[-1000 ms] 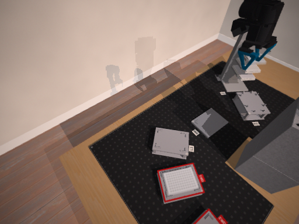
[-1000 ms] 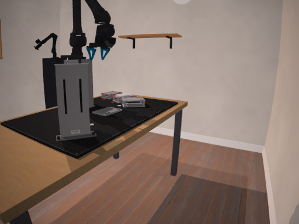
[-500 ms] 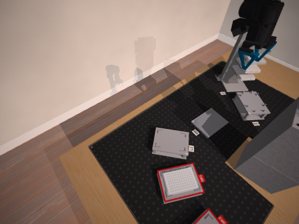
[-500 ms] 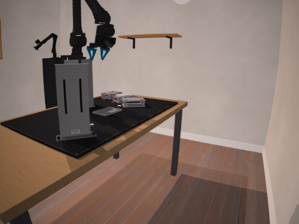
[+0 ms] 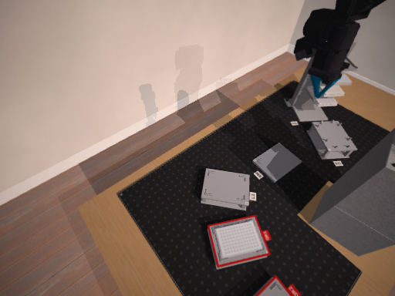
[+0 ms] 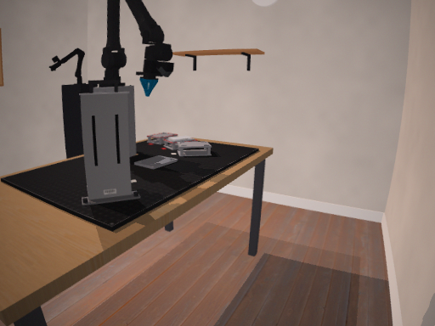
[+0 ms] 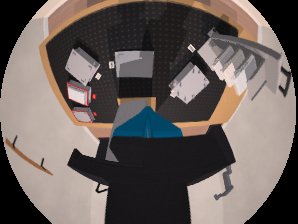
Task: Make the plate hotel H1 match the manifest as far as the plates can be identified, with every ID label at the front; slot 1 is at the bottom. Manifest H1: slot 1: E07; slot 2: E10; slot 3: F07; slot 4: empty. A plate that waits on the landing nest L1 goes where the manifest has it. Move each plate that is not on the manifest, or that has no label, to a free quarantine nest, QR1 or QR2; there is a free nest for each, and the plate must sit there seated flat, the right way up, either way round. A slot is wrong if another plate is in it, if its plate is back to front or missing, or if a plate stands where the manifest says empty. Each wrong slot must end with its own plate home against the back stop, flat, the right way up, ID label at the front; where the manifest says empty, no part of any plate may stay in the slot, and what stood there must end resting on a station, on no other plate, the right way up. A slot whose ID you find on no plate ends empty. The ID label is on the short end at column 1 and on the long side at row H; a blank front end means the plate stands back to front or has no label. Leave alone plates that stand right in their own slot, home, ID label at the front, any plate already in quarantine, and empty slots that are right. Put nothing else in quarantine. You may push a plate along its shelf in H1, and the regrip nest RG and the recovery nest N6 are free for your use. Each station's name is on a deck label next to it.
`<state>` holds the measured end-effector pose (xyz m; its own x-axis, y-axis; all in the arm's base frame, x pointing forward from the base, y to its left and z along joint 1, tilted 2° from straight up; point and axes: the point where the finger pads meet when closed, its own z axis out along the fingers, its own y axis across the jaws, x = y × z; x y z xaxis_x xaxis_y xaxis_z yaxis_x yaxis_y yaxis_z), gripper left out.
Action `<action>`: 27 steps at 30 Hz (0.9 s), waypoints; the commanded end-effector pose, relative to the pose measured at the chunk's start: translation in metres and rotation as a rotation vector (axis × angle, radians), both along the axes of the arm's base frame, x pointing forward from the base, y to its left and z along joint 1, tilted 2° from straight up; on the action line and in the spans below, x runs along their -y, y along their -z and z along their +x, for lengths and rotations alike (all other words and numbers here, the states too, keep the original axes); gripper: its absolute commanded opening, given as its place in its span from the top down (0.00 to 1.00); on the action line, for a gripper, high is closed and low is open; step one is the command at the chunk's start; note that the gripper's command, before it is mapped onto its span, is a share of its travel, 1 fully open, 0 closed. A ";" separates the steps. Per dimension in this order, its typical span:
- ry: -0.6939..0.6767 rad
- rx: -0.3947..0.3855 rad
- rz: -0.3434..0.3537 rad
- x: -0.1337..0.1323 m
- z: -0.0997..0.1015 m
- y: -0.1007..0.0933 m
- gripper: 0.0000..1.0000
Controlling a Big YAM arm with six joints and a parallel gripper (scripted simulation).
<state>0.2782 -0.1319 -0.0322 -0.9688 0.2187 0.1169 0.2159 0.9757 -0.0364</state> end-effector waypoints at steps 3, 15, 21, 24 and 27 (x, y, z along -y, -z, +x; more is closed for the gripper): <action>0.001 0.066 -0.023 -0.007 0.013 0.000 1.00; -0.006 0.058 -0.017 -0.032 0.015 0.042 1.00; -0.013 0.081 -0.022 -0.040 0.017 0.052 1.00; -0.013 0.081 -0.021 -0.046 0.018 0.060 1.00; -0.020 0.105 -0.024 -0.053 0.018 0.068 1.00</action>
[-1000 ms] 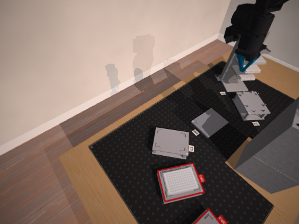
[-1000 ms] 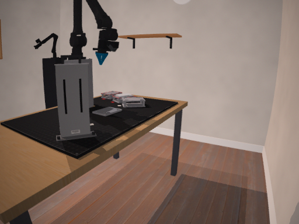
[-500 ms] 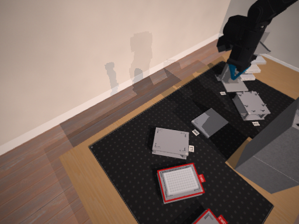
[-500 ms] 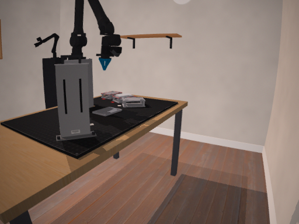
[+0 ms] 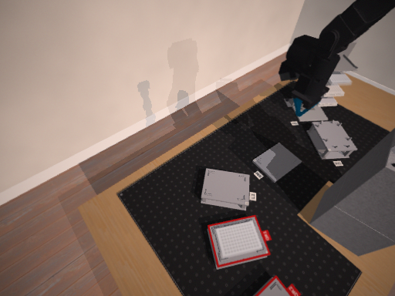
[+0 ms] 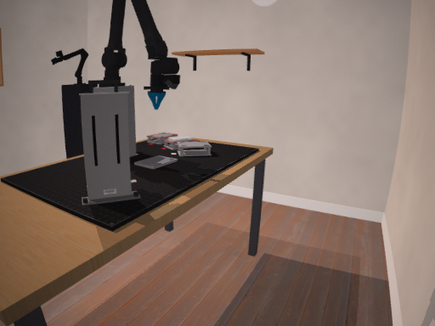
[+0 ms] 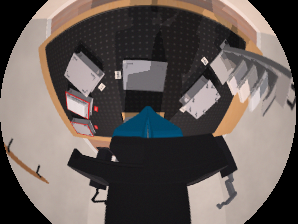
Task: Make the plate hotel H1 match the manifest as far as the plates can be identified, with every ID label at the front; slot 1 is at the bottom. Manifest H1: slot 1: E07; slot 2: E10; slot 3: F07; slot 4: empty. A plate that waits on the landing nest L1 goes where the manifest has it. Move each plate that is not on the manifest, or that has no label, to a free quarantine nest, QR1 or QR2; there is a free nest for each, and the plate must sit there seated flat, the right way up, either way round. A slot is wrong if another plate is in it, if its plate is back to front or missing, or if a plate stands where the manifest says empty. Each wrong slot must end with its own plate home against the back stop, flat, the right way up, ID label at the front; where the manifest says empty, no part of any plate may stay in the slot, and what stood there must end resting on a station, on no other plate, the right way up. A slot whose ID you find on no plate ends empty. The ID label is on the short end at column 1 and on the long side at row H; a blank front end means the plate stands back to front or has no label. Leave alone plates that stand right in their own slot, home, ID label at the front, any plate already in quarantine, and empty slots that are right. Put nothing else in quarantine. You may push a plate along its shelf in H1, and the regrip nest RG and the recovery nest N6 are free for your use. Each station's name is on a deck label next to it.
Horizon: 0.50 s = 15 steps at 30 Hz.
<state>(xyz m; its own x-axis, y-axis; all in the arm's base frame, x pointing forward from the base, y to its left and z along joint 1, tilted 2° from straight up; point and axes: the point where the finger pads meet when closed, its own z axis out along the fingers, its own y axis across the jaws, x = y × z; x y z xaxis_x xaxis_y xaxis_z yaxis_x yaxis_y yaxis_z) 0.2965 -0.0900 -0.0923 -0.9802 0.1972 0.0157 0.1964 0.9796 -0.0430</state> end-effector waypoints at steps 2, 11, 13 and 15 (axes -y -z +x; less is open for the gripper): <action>0.004 0.007 0.003 -0.015 0.000 0.013 1.00; -0.003 0.049 -0.002 -0.027 0.007 0.001 1.00; -0.003 0.045 -0.002 -0.030 0.005 -0.001 1.00; 0.011 0.044 -0.002 -0.023 0.003 -0.001 1.00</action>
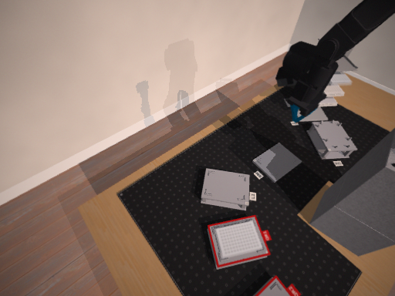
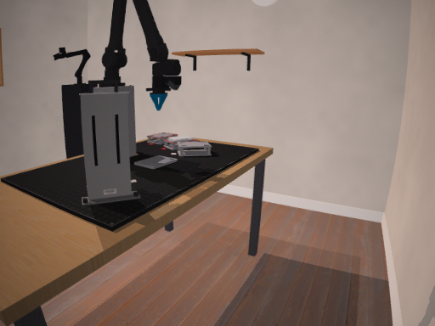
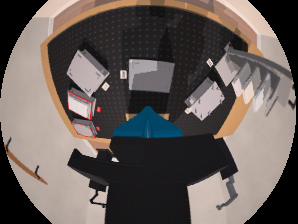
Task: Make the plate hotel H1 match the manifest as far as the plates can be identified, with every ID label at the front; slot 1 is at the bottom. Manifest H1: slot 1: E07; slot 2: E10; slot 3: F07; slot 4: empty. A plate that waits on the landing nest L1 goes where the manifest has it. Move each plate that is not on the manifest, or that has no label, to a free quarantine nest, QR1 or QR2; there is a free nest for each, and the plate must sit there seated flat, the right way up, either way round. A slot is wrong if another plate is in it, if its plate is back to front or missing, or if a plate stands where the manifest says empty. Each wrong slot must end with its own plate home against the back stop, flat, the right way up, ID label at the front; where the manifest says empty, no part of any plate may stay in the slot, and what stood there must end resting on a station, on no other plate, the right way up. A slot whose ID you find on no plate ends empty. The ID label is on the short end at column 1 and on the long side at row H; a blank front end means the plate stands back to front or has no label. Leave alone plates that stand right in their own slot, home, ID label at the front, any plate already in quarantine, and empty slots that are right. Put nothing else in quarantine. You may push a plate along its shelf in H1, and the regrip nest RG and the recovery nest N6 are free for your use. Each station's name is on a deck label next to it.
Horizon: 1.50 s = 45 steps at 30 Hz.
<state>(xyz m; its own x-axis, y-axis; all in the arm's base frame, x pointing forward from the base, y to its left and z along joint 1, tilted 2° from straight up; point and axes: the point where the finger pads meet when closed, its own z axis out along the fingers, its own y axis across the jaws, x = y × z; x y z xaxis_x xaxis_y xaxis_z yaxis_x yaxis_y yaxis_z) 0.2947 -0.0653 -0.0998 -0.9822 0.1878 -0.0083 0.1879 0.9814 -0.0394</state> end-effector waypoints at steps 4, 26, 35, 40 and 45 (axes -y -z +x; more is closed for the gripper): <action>0.008 -0.002 0.003 0.017 -0.004 0.000 1.00; 0.065 0.107 -0.058 0.081 -0.015 -0.011 1.00; 0.140 0.205 -0.109 0.106 -0.026 -0.012 1.00; 0.186 0.261 -0.138 0.120 -0.035 -0.011 1.00; 0.214 0.291 -0.155 0.129 -0.040 -0.010 1.00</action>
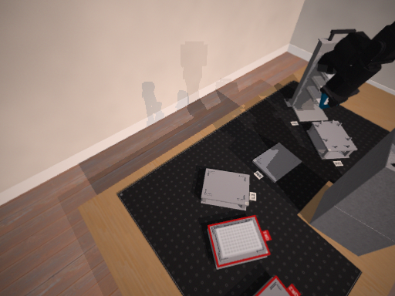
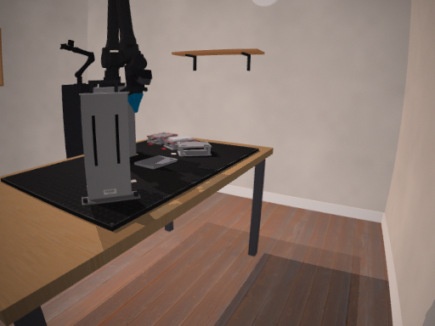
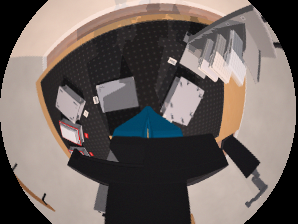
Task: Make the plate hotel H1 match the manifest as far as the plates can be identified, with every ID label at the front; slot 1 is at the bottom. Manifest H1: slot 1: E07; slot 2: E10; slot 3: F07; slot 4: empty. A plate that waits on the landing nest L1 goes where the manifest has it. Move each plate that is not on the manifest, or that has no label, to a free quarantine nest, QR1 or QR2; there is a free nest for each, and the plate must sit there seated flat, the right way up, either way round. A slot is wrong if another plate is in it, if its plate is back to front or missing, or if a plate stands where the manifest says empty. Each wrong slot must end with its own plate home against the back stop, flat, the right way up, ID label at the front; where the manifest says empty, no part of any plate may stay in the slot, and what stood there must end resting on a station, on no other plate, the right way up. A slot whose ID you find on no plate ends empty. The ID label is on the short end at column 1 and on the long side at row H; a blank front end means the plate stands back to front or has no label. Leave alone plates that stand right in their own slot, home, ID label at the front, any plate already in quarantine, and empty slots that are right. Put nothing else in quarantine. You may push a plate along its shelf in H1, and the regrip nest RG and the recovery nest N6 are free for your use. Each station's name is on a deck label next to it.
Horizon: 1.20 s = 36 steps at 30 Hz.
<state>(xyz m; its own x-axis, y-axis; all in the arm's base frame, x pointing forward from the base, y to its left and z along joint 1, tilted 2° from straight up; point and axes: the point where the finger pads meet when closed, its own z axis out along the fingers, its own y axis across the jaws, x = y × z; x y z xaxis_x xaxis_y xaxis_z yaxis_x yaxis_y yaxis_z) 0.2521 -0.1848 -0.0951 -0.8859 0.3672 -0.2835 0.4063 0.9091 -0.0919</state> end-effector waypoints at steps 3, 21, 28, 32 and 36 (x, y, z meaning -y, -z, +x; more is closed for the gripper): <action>0.047 0.065 -0.033 0.014 -0.003 -0.001 1.00; 0.183 0.256 -0.136 0.008 -0.001 -0.001 1.00; 0.249 0.341 -0.180 0.007 -0.002 -0.001 1.00; 0.278 0.377 -0.199 0.007 -0.002 -0.002 1.00; 0.306 0.412 -0.218 0.006 -0.003 -0.002 1.00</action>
